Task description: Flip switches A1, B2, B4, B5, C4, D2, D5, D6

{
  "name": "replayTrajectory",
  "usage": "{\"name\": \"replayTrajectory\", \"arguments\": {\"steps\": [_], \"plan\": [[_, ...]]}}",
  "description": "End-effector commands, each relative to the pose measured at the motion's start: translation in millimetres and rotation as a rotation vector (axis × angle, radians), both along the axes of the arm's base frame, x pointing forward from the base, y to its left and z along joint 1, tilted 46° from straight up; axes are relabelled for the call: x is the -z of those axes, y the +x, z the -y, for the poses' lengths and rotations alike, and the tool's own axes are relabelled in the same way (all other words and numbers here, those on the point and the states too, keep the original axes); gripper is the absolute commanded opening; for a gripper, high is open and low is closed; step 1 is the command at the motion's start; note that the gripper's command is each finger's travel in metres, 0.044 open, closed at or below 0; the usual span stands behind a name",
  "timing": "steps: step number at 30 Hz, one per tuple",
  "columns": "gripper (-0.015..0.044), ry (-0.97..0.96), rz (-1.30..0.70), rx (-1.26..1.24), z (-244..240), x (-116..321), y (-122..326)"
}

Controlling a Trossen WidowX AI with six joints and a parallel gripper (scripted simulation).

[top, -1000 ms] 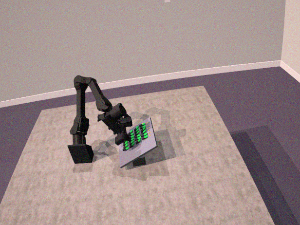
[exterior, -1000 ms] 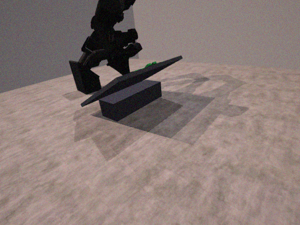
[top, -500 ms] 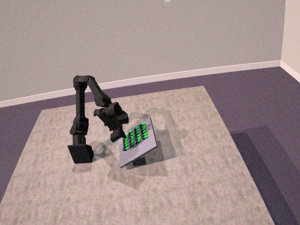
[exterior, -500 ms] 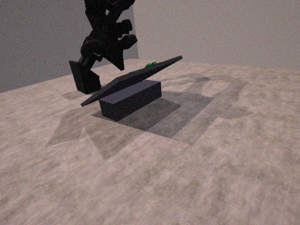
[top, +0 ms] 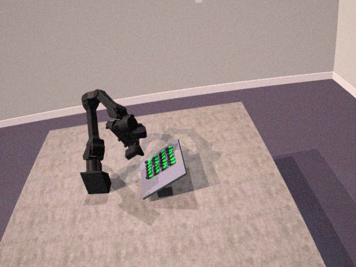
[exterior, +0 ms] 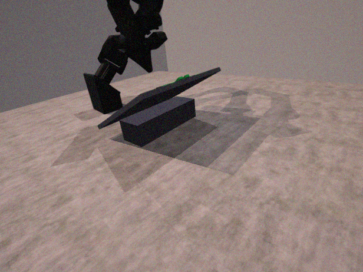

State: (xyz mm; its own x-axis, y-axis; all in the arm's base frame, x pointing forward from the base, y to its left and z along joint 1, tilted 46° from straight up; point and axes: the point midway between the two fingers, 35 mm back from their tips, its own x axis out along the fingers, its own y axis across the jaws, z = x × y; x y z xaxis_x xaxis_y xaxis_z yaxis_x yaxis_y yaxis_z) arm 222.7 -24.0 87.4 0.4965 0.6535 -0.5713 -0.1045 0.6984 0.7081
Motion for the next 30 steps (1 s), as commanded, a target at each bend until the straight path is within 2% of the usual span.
{"name": "replayTrajectory", "arguments": {"steps": [1, 10, 30], "plan": [[0.0, 0.007, -0.004, 0.001, -16, -8, -12], [0.0, 0.005, -0.02, -0.017, -39, 10, 6], [0.0, 0.005, -0.02, -0.017, -52, 22, 16]]}}
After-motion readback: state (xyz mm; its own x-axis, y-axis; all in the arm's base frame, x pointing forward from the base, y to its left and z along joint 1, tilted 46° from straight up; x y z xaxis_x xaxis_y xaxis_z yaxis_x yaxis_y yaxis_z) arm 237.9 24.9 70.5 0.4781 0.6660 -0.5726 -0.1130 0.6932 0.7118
